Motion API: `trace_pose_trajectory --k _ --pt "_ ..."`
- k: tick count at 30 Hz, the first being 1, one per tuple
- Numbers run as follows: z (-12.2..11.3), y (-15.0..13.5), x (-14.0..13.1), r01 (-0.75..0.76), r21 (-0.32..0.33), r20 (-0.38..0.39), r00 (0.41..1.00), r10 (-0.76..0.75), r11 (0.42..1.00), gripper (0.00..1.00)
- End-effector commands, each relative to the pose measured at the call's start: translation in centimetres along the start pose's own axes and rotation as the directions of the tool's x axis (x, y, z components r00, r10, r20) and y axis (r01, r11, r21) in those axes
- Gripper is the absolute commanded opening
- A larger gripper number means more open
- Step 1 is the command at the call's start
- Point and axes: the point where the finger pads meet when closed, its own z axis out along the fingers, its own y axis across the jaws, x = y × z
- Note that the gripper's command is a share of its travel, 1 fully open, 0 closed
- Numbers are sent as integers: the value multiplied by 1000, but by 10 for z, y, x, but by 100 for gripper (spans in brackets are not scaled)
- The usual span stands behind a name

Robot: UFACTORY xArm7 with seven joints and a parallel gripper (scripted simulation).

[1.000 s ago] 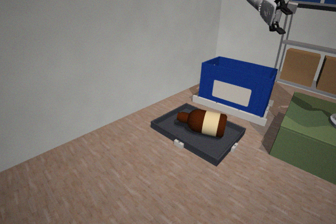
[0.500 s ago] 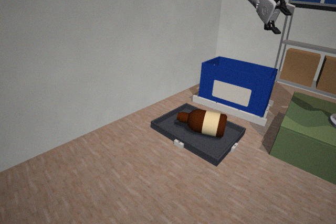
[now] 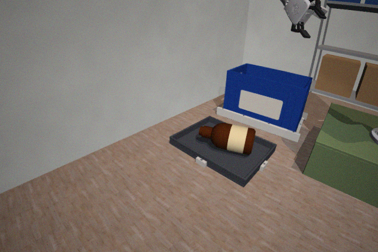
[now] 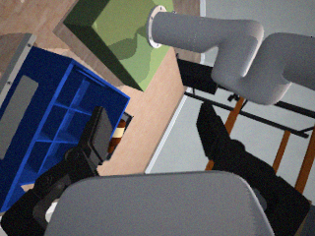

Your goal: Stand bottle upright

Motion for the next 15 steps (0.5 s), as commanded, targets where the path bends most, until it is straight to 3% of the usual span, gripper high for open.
trace_pose_trajectory --k 1,8,10,15 --pt "-1 -1 -1 32 26 -3 999 -32 999 100" --pt "-1 -1 -1 32 26 -3 999 -32 999 100" --pt "-1 -4 -14 182 97 -48 983 -178 979 100" --pt "-2 -4 -18 222 115 -63 974 -216 968 100"
